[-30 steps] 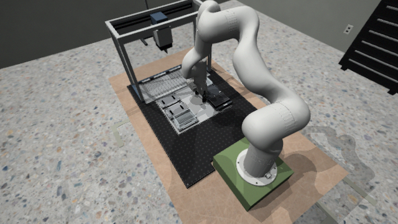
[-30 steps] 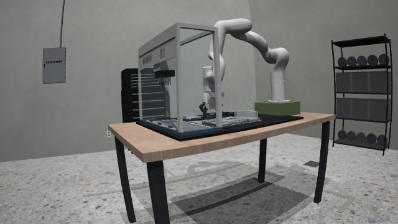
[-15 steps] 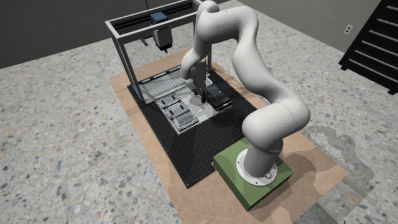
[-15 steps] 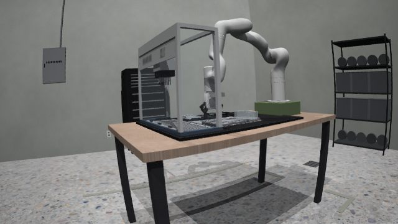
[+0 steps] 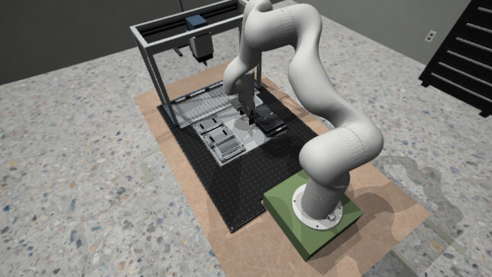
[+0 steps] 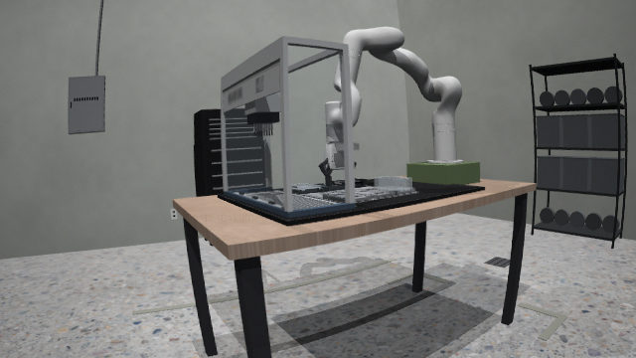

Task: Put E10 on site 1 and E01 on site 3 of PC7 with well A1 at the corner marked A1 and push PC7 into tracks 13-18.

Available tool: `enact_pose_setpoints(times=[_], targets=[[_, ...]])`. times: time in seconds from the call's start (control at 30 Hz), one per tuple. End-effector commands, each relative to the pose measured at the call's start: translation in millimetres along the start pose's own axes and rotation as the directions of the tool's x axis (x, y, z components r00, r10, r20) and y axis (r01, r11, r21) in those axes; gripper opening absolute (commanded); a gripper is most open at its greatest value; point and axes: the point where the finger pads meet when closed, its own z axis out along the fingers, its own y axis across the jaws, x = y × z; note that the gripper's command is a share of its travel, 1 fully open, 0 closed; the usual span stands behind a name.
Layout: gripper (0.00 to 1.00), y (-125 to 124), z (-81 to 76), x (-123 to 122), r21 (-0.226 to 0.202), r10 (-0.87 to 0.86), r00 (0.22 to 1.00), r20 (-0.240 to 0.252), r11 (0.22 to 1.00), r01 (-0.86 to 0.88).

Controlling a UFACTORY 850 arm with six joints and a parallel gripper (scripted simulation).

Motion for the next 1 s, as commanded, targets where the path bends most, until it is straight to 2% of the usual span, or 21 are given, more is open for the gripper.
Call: enact_pose_setpoints(times=[0.0,0.97], targets=[[1.0,0.9,-6.8,-0.1,-0.002,0.0,1.0,0.0,1.0,0.0],[1.0,0.8,-48.5,-0.1,-0.002,0.0,1.0,0.0,1.0,0.0]])
